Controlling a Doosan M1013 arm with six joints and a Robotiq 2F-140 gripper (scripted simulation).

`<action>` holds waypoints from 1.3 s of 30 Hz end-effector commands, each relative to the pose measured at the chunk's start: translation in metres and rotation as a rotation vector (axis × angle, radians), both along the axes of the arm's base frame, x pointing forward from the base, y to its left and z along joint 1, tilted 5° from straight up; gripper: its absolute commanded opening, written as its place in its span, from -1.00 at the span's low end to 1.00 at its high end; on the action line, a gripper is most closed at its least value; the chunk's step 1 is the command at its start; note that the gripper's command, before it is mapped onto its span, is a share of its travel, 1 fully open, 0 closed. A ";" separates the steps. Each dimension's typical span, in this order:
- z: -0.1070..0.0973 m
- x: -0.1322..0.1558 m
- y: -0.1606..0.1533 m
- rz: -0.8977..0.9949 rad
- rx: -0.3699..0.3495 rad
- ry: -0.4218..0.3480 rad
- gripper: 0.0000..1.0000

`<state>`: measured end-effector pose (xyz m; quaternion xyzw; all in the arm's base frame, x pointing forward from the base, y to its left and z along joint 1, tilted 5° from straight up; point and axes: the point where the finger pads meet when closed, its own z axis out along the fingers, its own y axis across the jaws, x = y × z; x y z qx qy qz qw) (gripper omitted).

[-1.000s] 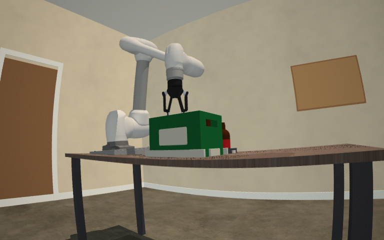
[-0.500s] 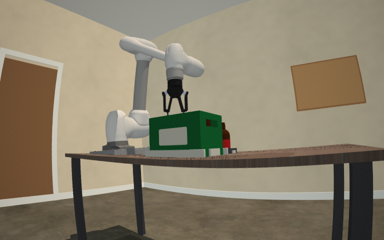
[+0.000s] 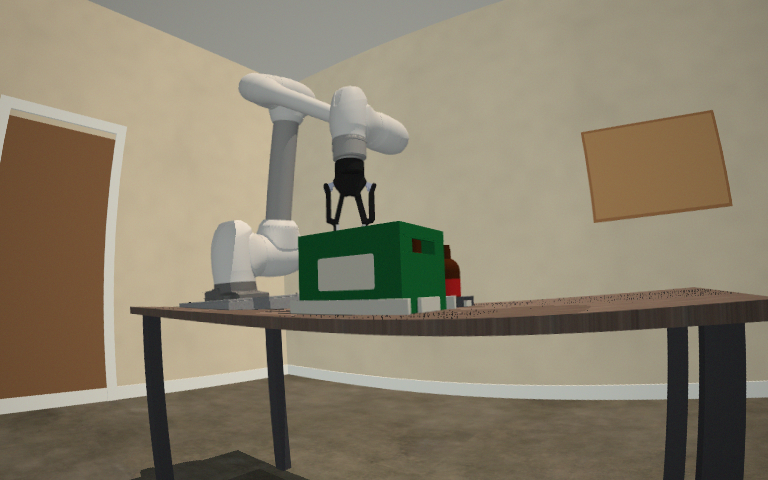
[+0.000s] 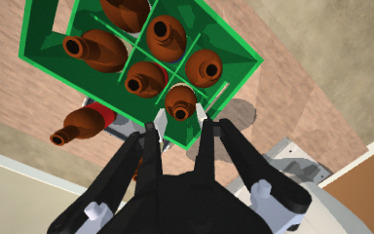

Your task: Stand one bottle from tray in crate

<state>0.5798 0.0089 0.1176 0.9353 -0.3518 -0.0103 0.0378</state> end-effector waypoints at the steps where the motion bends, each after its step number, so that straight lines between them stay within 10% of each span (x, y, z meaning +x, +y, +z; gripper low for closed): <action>1: 0.010 0.000 -0.002 -0.002 -0.005 0.000 -0.24; 39: 0.080 0.003 0.003 -0.002 -0.005 0.000 -0.24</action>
